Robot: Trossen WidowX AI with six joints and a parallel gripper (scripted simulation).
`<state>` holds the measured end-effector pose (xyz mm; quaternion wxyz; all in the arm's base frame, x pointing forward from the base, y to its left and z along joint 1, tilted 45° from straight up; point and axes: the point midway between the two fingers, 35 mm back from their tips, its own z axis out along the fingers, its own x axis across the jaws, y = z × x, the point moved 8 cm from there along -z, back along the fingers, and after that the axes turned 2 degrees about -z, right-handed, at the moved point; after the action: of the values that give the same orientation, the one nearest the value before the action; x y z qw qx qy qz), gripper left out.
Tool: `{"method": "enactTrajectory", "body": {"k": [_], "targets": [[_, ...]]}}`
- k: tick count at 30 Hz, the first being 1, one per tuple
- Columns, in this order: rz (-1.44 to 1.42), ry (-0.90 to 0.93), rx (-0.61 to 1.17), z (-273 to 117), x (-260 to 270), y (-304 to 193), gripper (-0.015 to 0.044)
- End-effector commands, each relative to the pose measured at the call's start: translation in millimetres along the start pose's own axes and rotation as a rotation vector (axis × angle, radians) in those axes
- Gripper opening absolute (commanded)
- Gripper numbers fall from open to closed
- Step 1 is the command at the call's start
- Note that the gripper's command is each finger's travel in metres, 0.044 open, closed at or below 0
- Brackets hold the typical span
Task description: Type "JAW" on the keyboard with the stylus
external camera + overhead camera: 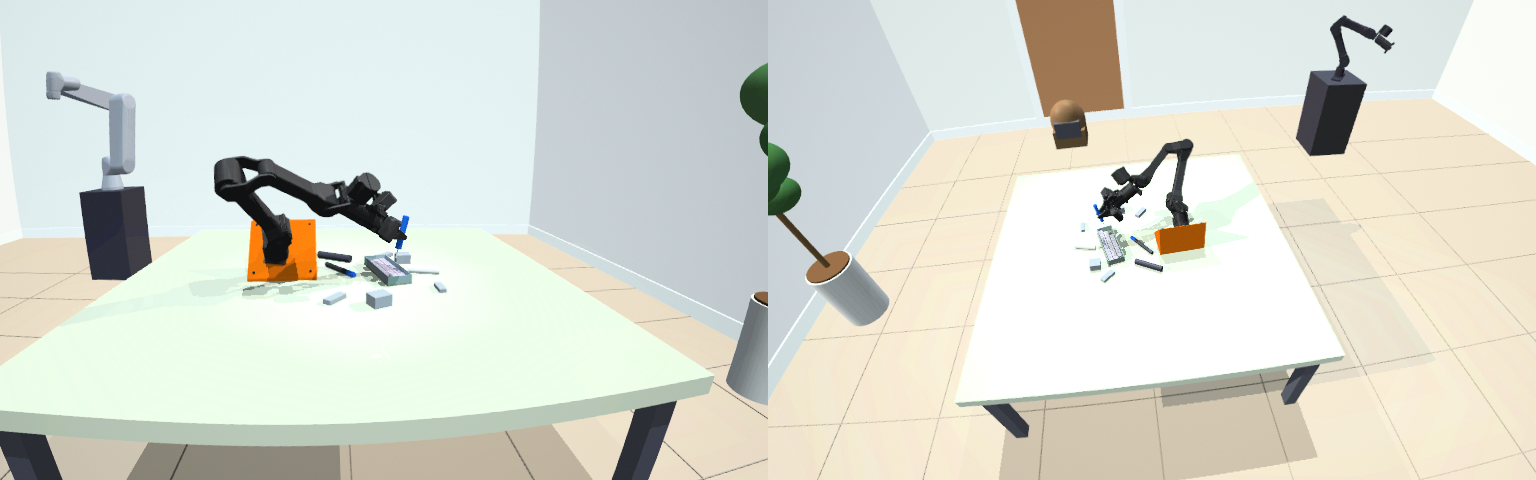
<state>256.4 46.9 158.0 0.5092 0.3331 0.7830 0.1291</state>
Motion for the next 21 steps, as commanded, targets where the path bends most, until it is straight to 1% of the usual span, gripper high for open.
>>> {"method": "enactTrajectory", "body": {"k": [1, 10, 16, 19, 21], "targets": [[-0.008, 0.004, 0.0, 7.2, 1.3, -4.6, 0.0], [-0.009, 0.003, -0.001, 32.9, 0.1, -19.2, 0.0], [-0.009, 0.002, -0.001, 34.7, 0.0, -20.4, 0.0], [-0.01, 0.002, -0.001, 36.2, 0.3, -20.1, 0.0079], [-0.01, 0.002, -0.001, 36.6, 0.3, -20.7, 0.0081]]}}
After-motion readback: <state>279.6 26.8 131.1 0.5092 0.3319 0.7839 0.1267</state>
